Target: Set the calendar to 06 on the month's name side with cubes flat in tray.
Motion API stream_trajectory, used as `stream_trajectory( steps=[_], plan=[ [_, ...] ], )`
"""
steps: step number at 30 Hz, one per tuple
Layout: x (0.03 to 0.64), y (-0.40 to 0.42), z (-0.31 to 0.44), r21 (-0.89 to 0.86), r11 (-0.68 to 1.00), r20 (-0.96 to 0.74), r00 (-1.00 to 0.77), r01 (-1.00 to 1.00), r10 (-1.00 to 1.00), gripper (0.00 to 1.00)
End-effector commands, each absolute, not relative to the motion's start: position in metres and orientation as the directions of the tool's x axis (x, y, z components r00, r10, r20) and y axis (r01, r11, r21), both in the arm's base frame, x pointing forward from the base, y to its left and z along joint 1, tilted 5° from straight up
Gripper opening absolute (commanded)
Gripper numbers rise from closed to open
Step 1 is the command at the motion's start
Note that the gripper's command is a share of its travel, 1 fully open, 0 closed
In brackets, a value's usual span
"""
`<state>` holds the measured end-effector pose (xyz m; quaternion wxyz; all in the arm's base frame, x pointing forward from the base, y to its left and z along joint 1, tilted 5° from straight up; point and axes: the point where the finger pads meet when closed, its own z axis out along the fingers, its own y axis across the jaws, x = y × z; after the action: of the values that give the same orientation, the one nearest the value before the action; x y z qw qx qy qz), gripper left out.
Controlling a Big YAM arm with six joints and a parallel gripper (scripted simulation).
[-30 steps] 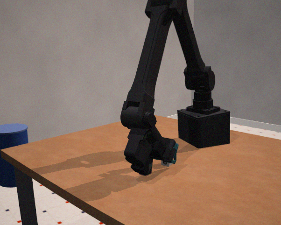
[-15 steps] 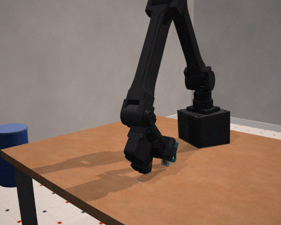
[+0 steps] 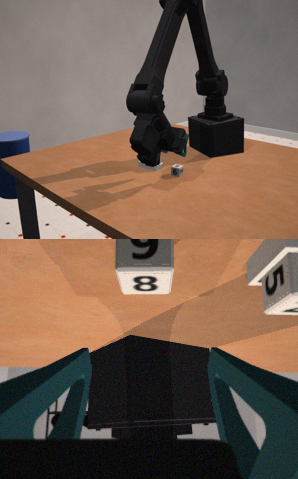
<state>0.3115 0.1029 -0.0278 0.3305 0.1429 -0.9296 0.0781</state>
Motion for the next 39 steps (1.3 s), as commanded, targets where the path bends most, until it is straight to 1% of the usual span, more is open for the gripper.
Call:
stream_trajectory(
  steps=[1, 2, 5, 12, 16, 18, 25, 28, 29, 31, 33, 35, 39],
  plan=[
    [0.306, 0.106, -0.014, -0.057, 0.946, 0.64, -0.738, -0.319, -0.211, 0.64],
    [0.302, 0.105, -0.019, -0.058, 0.945, 0.661, -0.722, -0.322, -0.205, 0.64],
    [0.305, 0.107, -0.006, -0.057, 0.946, 0.64, -0.738, -0.32, -0.211, 0.64],
    [0.303, 0.106, -0.007, -0.058, 0.945, 0.649, -0.731, -0.321, -0.208, 0.64],
    [0.31, 0.108, -0.008, -0.057, 0.946, 0.574, -0.786, -0.32, -0.231, 0.64],
    [0.31, 0.108, -0.008, -0.057, 0.946, 0.574, -0.786, -0.32, -0.231, 0.64],
    [0.309, 0.108, -0.007, -0.052, 0.943, 0.409, -0.868, -0.33, -0.281, 0.64],
    [0.309, 0.108, -0.007, -0.051, 0.942, 0.395, -0.874, -0.33, -0.285, 0.64],
    [0.304, 0.106, -0.018, -0.052, 0.942, 0.429, -0.859, -0.332, -0.279, 0.64],
    [0.304, 0.106, -0.017, -0.051, 0.941, 0.413, -0.866, -0.333, -0.284, 0.64],
    [0.309, 0.108, -0.007, -0.05, 0.941, 0.344, -0.89, -0.335, -0.298, 0.64],
    [0.309, 0.108, -0.007, -0.05, 0.941, 0.344, -0.89, -0.335, -0.298, 0.64],
    [0.308, 0.107, -0.007, -0.05, 0.94, 0.226, -0.92, -0.338, -0.319, 0.64]
  ],
)
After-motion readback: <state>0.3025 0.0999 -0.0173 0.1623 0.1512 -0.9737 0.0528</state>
